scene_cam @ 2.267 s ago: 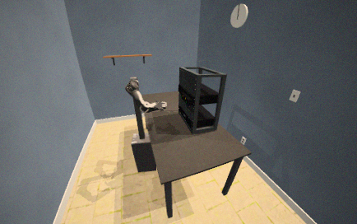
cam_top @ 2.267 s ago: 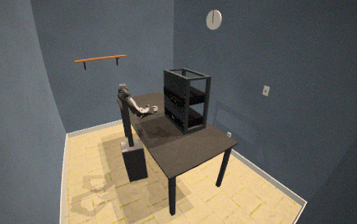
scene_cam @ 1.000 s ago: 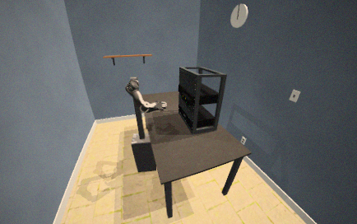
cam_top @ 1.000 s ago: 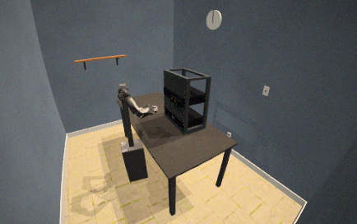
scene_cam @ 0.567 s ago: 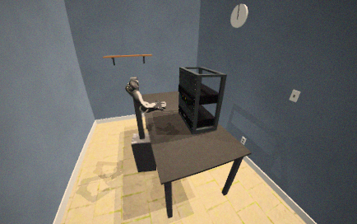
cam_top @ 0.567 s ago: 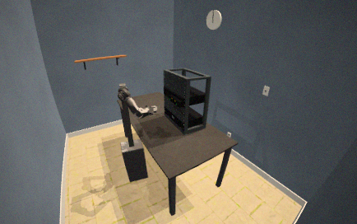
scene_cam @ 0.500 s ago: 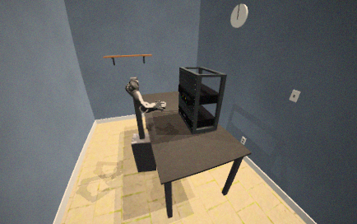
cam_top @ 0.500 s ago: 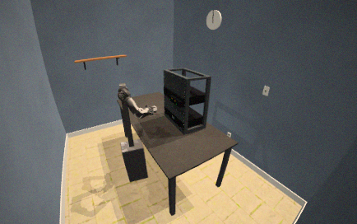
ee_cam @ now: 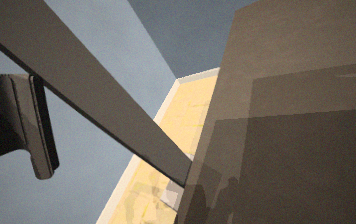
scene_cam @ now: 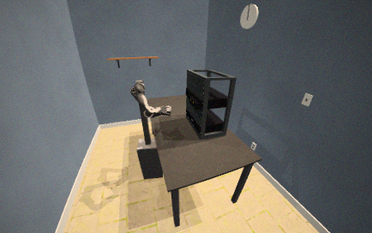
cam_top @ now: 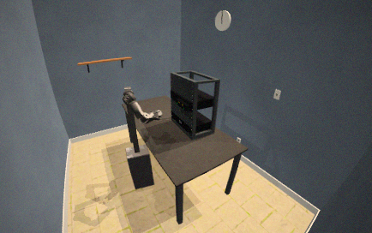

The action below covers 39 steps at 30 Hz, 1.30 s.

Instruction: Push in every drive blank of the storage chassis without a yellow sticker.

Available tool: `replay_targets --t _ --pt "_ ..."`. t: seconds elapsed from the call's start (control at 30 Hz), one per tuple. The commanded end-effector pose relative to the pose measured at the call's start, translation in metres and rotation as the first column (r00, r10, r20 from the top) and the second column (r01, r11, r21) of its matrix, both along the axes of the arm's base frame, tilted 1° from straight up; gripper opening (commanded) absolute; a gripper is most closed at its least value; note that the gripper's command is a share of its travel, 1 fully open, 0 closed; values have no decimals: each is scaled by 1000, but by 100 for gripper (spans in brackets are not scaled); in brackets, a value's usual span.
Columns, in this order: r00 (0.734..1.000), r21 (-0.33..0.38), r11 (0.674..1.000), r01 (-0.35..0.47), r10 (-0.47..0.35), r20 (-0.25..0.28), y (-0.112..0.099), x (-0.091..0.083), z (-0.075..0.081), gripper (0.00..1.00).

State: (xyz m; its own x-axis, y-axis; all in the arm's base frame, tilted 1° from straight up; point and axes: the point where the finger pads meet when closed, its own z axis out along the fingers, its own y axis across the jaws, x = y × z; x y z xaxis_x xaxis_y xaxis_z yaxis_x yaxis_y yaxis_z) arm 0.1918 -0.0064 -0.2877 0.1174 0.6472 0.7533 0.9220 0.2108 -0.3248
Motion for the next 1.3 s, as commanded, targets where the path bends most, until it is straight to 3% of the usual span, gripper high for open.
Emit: replay_targets --t 0.0,0.17,0.33,0.4,0.57,0.73,0.9,0.97,1.27 --pt "998 -11 1000 28 -27 48 0 6 -4 100" --pt "985 -37 996 85 -78 155 -2 14 -11 100" --pt "951 -60 986 157 -134 279 -6 25 -16 100" --pt "951 -60 986 157 -134 279 -6 25 -16 100" --pt "890 -74 968 240 -189 415 -14 39 -18 100" --pt "798 -77 941 329 -234 555 -26 54 -16 100" --pt "675 -63 908 414 -260 690 -41 69 -7 100" --pt "675 -63 908 414 -260 690 -41 69 -7 100" --pt "403 -13 836 549 -251 880 -74 92 22 100"
